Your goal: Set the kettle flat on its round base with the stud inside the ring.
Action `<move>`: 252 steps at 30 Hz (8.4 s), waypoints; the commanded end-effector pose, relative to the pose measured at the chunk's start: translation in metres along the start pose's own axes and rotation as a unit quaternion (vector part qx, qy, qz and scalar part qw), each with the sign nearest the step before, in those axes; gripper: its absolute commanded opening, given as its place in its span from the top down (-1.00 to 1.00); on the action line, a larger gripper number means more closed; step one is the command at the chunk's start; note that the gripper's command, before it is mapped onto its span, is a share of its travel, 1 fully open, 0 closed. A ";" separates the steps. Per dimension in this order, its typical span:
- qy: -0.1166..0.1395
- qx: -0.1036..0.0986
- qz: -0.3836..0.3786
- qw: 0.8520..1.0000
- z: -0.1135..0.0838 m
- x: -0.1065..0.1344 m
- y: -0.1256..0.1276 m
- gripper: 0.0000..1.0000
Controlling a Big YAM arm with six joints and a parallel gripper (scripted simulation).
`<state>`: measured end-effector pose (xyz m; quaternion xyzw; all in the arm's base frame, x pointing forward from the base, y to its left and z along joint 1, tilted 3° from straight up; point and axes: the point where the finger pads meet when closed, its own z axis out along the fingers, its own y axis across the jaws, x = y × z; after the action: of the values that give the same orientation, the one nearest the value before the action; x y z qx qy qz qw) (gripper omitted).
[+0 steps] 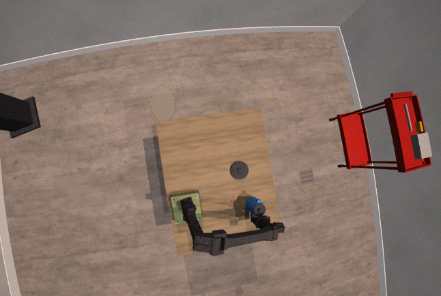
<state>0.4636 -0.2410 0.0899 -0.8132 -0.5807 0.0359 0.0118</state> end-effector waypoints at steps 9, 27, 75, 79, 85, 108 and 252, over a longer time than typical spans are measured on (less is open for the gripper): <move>-0.007 -0.067 0.005 0.998 -0.062 -0.001 0.026 1.00; -0.007 -0.067 0.004 0.998 -0.062 -0.001 0.026 1.00; -0.002 -0.061 0.003 0.998 -0.050 0.064 0.001 1.00; -0.002 -0.051 0.002 0.999 -0.045 0.076 -0.009 1.00; 0.000 -0.053 0.002 0.999 -0.047 0.095 -0.014 1.00; 0.004 -0.057 0.002 0.998 -0.047 0.161 -0.035 1.00; 0.015 -0.064 0.003 0.998 -0.052 0.285 -0.072 1.00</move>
<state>0.4633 0.0447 0.0868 -0.8135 -0.5802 0.0394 -0.0017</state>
